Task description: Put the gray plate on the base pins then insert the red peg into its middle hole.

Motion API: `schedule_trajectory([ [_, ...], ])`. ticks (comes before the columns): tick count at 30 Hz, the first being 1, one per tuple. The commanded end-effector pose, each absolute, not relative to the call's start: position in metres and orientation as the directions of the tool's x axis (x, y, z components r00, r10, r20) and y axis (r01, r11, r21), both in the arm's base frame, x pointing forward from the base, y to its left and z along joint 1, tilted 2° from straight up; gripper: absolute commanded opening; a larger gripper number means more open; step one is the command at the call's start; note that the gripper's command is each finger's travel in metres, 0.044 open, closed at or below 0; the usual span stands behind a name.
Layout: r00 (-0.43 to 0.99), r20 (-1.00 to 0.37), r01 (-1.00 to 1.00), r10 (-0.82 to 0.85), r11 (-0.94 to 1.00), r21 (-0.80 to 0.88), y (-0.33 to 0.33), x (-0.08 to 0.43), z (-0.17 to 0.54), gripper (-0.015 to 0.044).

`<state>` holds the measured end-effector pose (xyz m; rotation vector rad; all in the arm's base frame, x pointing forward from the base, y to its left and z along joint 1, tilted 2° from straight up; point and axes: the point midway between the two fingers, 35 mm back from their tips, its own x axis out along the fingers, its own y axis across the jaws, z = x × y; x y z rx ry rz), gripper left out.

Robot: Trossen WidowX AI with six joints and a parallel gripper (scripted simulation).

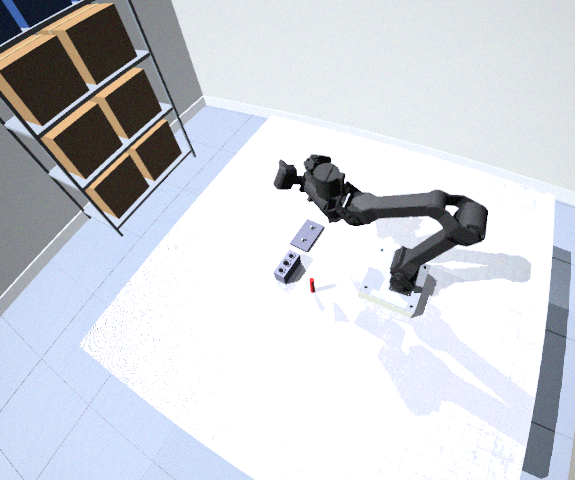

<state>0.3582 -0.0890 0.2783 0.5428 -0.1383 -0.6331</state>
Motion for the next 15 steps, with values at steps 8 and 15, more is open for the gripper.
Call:
schedule_trajectory([
  [8,0.823,-0.401,0.383,-0.402,0.914,-0.13,-0.046,0.409,0.229,0.044],
  [15,0.554,-0.816,-0.434,-0.167,0.778,-0.454,0.012,0.413,0.166,0.044],
])
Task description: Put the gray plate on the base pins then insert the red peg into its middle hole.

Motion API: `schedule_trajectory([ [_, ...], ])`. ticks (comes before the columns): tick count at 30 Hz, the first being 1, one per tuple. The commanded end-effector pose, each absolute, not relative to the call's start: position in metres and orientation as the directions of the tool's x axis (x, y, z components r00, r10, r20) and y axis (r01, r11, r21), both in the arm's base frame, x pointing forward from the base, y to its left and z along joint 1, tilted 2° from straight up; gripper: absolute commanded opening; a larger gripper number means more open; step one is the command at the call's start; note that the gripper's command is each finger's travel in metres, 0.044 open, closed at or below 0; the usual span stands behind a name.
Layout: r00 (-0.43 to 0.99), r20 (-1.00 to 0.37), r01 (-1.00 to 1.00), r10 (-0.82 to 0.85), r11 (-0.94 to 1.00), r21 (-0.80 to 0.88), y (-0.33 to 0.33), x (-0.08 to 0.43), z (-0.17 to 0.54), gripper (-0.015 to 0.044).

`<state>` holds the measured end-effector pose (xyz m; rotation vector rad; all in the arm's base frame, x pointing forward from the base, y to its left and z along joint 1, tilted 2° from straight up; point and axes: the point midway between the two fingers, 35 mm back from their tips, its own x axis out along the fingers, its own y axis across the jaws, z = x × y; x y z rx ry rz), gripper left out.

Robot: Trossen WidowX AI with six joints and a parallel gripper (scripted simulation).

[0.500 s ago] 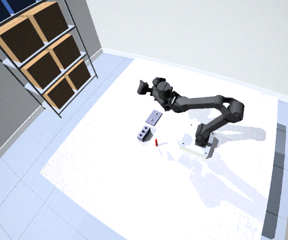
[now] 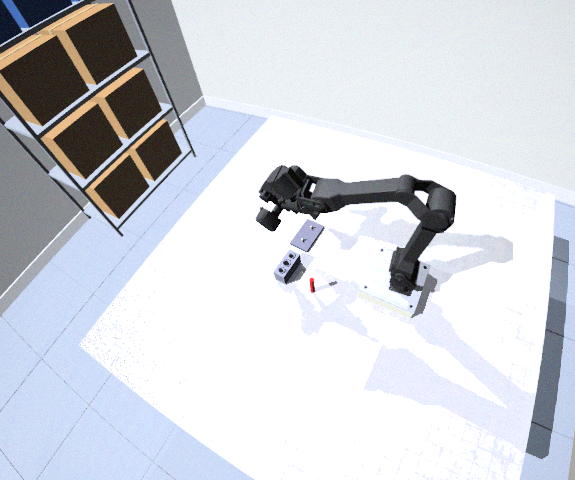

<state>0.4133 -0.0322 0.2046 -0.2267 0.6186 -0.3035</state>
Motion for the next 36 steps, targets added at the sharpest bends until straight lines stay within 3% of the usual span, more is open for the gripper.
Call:
schedule_trajectory([
  [1,0.492,-0.86,-0.552,-0.137,0.715,-0.43,0.02,0.408,0.159,0.044],
  [5,0.204,-0.978,-0.902,-0.034,0.383,-0.202,0.05,0.382,0.139,0.044],
  [9,0.007,-1.0,-0.99,0.017,0.141,-0.005,0.064,0.36,0.135,0.044],
  [25,0.006,-1.0,-0.99,0.017,0.139,-0.004,0.062,0.359,0.133,0.044],
  [31,0.006,-1.0,-0.99,0.016,0.139,-0.004,0.058,0.36,0.072,0.044],
  [36,0.006,-1.0,-0.99,0.016,0.139,-0.004,0.058,0.36,0.065,0.044],
])
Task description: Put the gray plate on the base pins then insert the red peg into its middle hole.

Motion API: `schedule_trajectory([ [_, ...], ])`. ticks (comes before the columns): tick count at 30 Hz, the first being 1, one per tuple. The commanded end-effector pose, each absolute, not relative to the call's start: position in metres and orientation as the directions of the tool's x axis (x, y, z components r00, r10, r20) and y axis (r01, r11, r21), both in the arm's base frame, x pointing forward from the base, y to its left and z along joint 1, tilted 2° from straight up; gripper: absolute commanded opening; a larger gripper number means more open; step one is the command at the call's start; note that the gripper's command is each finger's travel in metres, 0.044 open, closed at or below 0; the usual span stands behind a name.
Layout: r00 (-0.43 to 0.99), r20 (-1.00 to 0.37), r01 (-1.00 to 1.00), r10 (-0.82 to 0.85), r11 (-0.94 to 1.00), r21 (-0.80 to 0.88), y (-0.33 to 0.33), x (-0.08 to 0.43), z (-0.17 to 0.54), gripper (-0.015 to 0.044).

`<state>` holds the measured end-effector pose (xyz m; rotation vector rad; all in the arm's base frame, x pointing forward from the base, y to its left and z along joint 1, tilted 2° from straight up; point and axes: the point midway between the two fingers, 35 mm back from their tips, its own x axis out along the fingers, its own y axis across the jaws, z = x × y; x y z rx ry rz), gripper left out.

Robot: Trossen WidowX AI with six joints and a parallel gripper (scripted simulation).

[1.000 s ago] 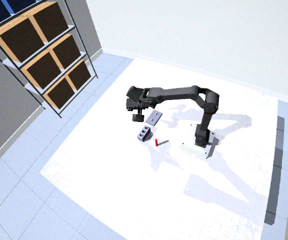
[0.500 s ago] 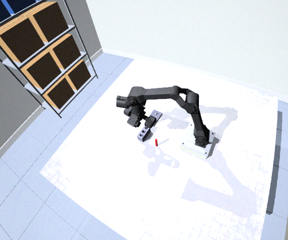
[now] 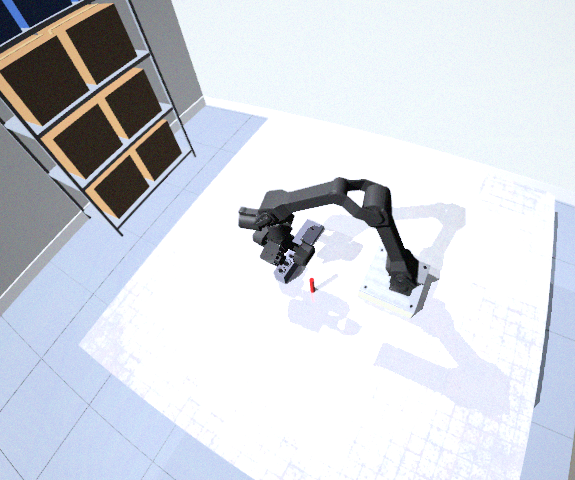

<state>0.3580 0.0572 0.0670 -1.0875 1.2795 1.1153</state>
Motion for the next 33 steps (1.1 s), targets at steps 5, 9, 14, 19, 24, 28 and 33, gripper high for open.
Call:
schedule_trajectory([
  [5,0.006,-1.0,-0.99,0.016,0.139,-0.004,0.06,0.359,0.054,0.044],
  [9,0.006,-1.0,-0.99,0.016,0.139,-0.004,0.06,0.36,0.048,0.044],
  [14,0.006,-1.0,-0.99,0.016,0.139,-0.004,0.06,0.36,0.04,0.044],
  [19,0.006,-1.0,-0.99,0.016,0.139,-0.004,0.06,0.36,0.032,0.044],
  [24,0.006,-1.0,-0.99,0.016,0.139,-0.003,0.061,0.36,0.024,0.044],
  [28,0.006,-1.0,-0.99,0.016,0.139,-0.003,0.061,0.36,0.017,0.044],
  [33,0.006,-1.0,-0.99,0.016,0.139,-0.003,0.061,0.36,0.009,0.044],
])
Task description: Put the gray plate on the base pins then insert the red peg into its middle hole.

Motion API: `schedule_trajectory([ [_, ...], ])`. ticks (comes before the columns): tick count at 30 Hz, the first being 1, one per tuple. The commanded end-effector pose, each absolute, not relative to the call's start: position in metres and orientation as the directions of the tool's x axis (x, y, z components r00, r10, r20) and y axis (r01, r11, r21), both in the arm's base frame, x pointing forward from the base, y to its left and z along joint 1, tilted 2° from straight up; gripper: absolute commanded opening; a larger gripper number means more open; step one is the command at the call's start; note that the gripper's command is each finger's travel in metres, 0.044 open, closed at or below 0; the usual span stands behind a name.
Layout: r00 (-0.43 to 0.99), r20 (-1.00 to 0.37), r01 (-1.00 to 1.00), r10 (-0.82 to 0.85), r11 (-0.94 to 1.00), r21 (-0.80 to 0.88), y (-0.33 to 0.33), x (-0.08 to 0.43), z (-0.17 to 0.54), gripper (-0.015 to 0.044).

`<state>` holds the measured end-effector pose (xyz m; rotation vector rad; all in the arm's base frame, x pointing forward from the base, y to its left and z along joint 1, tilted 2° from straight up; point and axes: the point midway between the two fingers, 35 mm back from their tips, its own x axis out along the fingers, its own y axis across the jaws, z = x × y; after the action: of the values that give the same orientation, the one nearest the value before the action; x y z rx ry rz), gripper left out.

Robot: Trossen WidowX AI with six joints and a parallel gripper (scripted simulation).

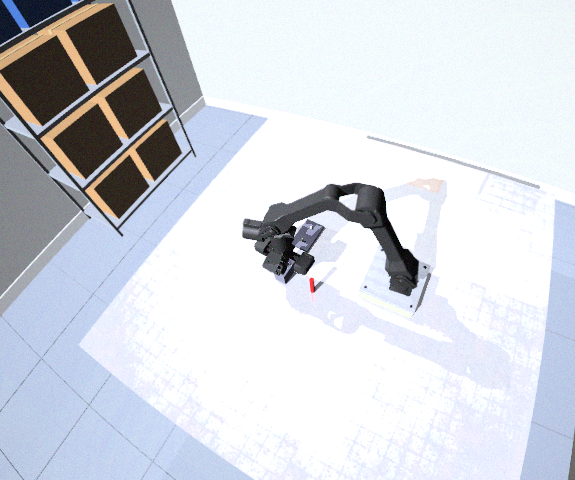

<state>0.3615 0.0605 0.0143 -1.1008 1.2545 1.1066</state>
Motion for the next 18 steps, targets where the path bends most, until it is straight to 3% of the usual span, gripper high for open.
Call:
schedule_trajectory([
  [1,0.006,-1.0,-0.99,0.016,0.139,-0.003,0.061,0.36,0.007,0.044],
  [9,0.006,-1.0,-0.99,0.016,0.139,-0.003,0.061,0.359,-0.003,0.044],
  [18,0.006,-1.0,-0.99,0.016,0.139,-0.003,0.061,0.359,-0.003,0.0204],
])
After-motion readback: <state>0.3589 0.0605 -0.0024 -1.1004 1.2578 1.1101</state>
